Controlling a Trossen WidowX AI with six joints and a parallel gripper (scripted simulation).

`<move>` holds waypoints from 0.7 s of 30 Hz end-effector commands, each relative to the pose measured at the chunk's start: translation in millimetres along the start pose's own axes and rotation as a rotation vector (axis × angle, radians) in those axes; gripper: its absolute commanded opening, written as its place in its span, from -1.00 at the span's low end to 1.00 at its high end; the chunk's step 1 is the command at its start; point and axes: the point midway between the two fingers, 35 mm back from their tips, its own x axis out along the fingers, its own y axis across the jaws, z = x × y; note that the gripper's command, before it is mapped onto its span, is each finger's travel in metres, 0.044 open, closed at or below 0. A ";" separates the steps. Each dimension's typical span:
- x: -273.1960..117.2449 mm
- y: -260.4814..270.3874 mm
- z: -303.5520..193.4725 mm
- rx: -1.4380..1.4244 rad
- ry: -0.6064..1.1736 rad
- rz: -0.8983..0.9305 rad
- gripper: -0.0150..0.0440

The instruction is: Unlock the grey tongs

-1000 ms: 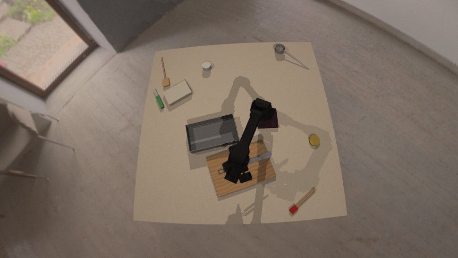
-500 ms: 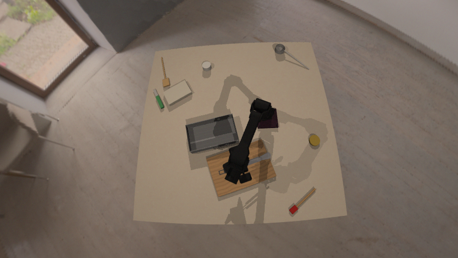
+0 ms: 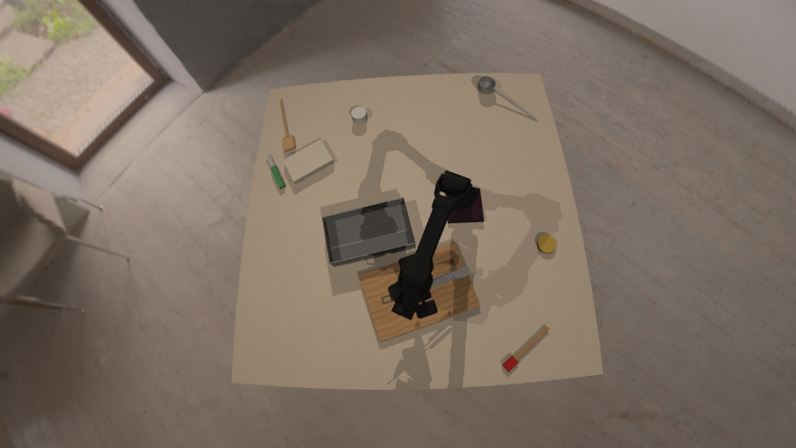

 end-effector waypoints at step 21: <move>28.4 -3.3 -3.6 -0.001 0.002 -0.002 -0.91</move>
